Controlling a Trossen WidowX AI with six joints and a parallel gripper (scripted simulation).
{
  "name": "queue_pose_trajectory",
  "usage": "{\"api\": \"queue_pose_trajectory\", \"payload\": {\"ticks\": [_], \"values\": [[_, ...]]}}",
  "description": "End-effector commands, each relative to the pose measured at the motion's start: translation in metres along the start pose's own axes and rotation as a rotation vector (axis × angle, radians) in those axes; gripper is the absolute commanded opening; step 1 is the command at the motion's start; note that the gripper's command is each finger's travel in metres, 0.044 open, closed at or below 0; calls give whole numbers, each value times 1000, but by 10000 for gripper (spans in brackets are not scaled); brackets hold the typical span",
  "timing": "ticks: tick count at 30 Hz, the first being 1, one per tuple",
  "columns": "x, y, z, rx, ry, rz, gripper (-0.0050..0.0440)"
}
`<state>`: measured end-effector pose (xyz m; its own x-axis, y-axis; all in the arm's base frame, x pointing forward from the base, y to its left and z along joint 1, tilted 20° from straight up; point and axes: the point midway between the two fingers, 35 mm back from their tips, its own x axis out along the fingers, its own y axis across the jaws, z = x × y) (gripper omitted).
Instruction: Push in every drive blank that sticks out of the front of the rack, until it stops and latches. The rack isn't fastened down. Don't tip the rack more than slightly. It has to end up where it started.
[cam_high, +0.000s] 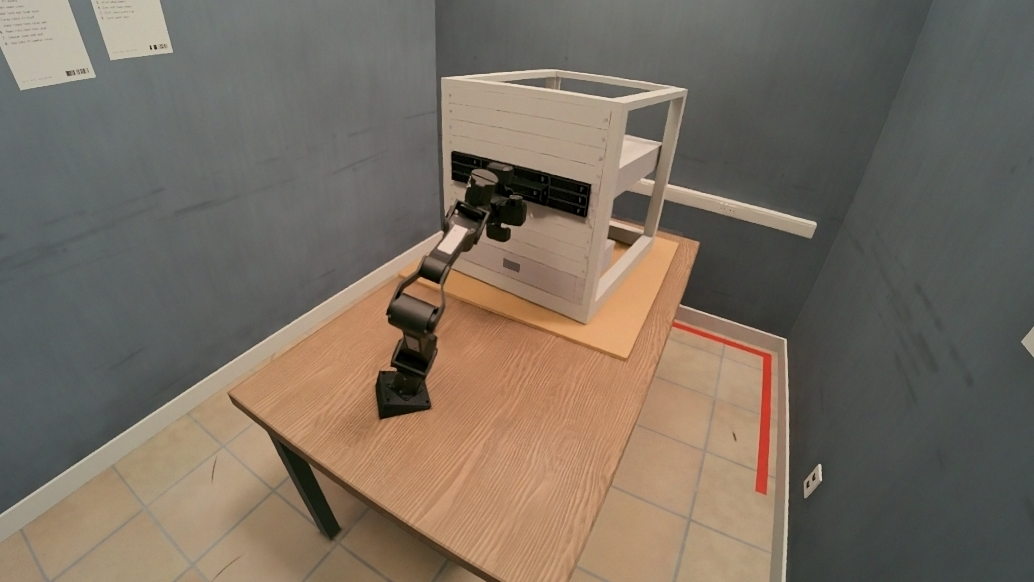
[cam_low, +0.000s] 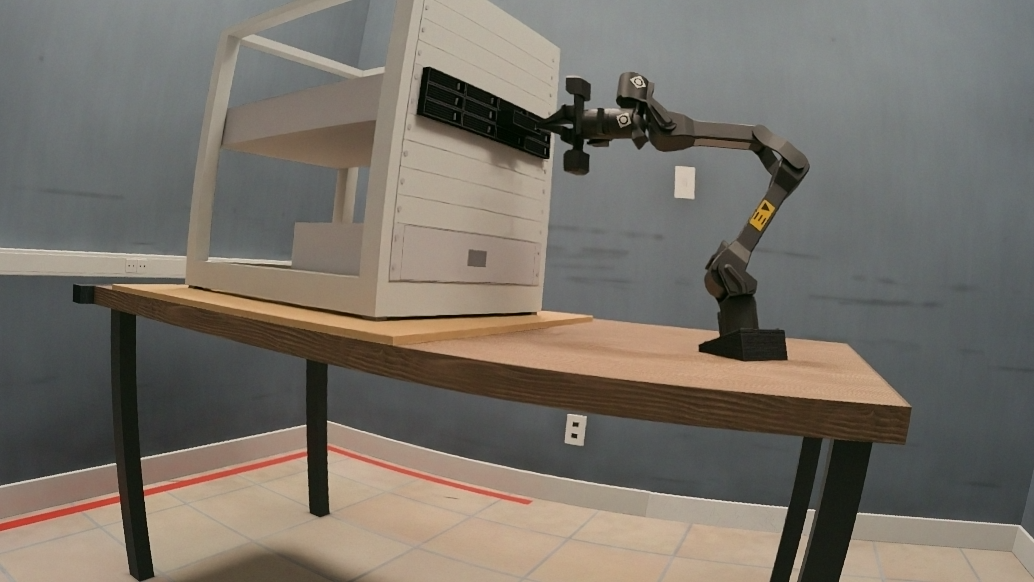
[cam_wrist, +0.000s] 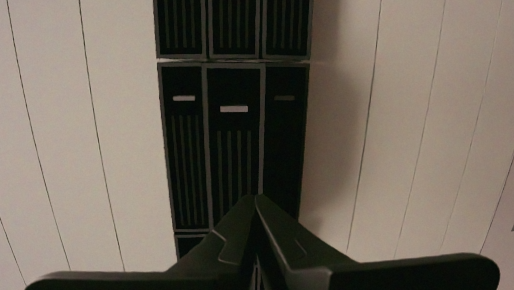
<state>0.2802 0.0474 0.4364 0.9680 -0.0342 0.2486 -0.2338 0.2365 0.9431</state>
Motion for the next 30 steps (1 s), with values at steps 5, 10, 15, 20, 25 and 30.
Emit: {"api": "queue_pose_trajectory", "payload": {"ticks": [5,10,15,20,25,30], "values": [[-3,7,3,-35,-6,17,-50],[-4,8,3,-70,-6,17,-50],[-5,8,2,-116,-7,18,-50],[-7,8,2,-189,-7,18,-50],[-9,8,2,-281,-8,18,-50],[-11,9,2,-345,-9,19,-50]]}}
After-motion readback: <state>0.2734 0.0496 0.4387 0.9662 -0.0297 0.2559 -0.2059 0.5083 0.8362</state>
